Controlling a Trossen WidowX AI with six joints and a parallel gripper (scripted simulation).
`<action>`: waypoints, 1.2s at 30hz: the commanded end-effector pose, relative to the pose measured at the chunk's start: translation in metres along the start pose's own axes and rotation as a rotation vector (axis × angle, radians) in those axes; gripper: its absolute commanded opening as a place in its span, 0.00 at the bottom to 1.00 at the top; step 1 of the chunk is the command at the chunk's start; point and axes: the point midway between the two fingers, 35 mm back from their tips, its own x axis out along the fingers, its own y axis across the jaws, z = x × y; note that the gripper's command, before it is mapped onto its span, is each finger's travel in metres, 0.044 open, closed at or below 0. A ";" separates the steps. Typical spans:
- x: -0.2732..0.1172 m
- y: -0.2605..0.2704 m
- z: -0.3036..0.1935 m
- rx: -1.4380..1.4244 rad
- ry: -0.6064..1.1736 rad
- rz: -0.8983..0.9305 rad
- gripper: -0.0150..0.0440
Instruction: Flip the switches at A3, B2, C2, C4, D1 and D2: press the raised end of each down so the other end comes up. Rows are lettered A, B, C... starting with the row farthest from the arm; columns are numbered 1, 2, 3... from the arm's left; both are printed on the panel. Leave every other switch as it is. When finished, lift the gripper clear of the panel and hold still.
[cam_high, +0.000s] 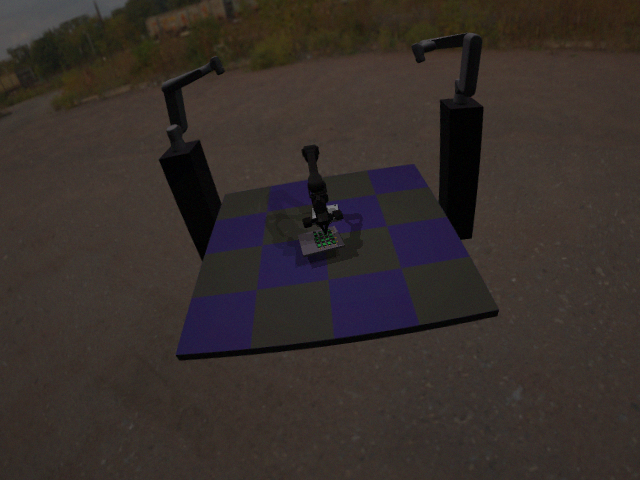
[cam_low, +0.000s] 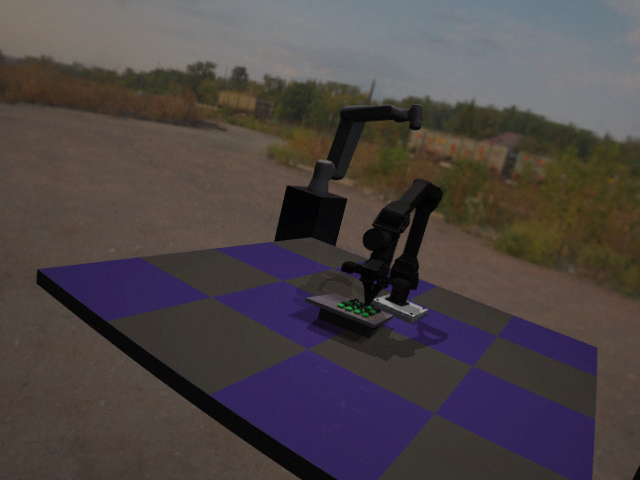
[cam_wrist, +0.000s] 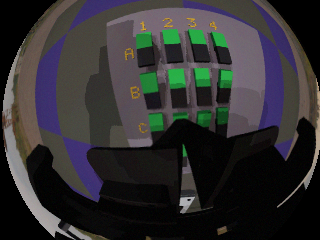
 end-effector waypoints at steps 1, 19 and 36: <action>0.000 0.000 0.000 0.000 -0.001 -0.003 0.25; 0.002 0.000 0.000 0.000 -0.001 -0.003 0.25; 0.005 0.000 0.000 0.000 -0.001 -0.003 0.25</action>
